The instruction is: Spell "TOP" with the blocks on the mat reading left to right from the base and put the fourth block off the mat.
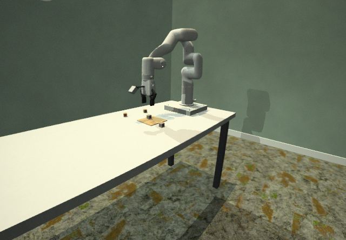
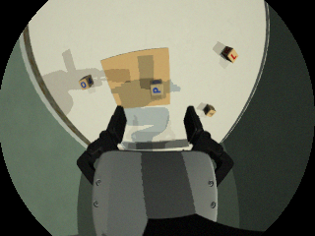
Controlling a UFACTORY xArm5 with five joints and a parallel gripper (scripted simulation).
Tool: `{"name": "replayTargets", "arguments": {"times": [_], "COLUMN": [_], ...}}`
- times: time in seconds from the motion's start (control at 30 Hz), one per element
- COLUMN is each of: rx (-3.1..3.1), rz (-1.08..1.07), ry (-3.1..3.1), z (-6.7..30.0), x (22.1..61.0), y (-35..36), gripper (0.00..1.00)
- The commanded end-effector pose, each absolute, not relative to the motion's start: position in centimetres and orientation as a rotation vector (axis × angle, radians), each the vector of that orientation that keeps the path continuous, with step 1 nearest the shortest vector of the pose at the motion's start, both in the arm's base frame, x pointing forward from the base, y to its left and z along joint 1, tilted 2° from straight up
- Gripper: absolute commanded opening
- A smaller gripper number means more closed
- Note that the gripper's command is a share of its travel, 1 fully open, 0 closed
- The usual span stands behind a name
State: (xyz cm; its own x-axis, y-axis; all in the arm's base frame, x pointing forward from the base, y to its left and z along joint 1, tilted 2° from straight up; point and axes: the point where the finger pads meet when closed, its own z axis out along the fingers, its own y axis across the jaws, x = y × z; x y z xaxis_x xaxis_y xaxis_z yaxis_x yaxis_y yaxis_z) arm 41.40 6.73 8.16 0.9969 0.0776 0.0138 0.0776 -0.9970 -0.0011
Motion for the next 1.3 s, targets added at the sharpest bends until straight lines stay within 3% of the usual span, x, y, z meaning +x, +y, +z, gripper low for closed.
{"name": "replayTargets", "arguments": {"times": [0.0, 1.27], "rx": [-3.138, -2.748], "rz": [-0.027, -0.021], "ry": [0.054, 1.501], "z": [8.26, 8.04], "x": [41.47, 41.00], "y": [6.73, 6.56], "gripper": [1.00, 1.00]}}
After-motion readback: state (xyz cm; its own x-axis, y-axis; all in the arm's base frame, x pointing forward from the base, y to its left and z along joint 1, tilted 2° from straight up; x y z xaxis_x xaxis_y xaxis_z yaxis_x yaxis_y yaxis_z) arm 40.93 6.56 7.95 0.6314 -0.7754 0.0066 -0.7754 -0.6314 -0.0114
